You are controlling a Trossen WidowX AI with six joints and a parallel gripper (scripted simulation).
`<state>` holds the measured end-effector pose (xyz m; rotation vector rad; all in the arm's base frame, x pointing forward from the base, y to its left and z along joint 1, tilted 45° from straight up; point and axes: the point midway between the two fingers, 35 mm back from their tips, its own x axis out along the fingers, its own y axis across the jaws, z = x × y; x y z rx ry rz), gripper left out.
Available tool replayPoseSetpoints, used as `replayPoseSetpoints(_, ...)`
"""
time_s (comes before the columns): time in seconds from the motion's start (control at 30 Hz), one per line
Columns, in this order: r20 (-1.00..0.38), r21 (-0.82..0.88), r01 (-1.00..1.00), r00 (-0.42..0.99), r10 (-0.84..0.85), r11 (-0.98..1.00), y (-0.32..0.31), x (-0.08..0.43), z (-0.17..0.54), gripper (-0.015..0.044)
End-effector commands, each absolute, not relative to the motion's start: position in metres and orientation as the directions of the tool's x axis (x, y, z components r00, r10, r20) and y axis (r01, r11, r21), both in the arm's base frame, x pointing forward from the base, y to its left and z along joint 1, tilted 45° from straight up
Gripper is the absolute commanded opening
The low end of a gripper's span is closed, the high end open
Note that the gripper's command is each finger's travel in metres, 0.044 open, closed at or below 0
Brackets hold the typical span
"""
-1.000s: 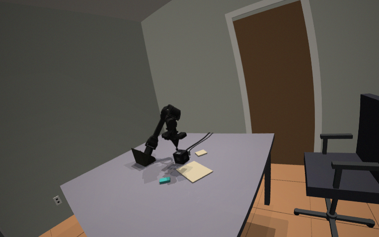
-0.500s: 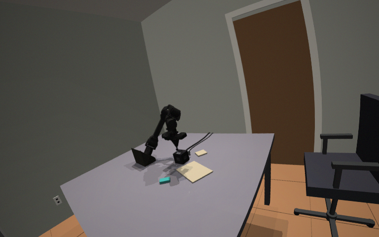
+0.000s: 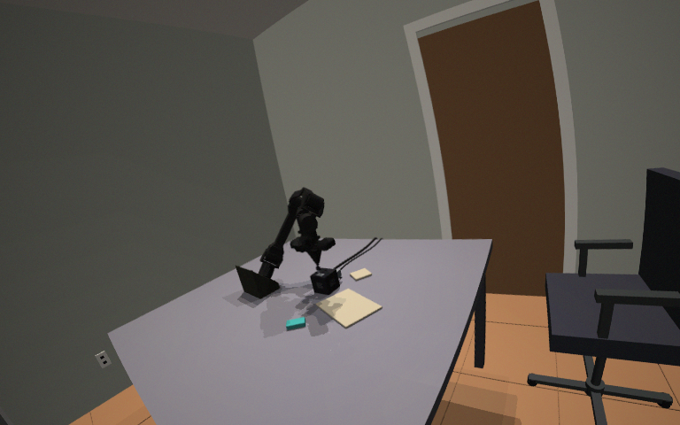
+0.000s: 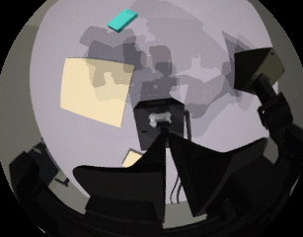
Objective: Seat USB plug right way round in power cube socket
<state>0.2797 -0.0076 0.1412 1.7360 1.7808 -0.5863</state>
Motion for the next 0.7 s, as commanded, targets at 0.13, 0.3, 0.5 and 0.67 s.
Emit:
replayPoseSetpoints(0.13, -0.665, 0.09, 0.994, 0.015, 0.747, 0.06, -0.0062, 0.2802, 0.141, 0.0)
replayPoseSetpoints(0.3, -0.663, 0.092, 0.994, 0.015, 0.749, 0.061, -0.0056, 0.2802, 0.1408, 0.0)
replayPoseSetpoints(0.5, -0.66, 0.094, 0.994, 0.015, 0.751, 0.063, -0.0048, 0.2801, 0.1405, 0.0)
replayPoseSetpoints(0.67, -0.66, 0.094, 0.994, 0.015, 0.751, 0.063, -0.0044, 0.2801, 0.1401, 0.0)
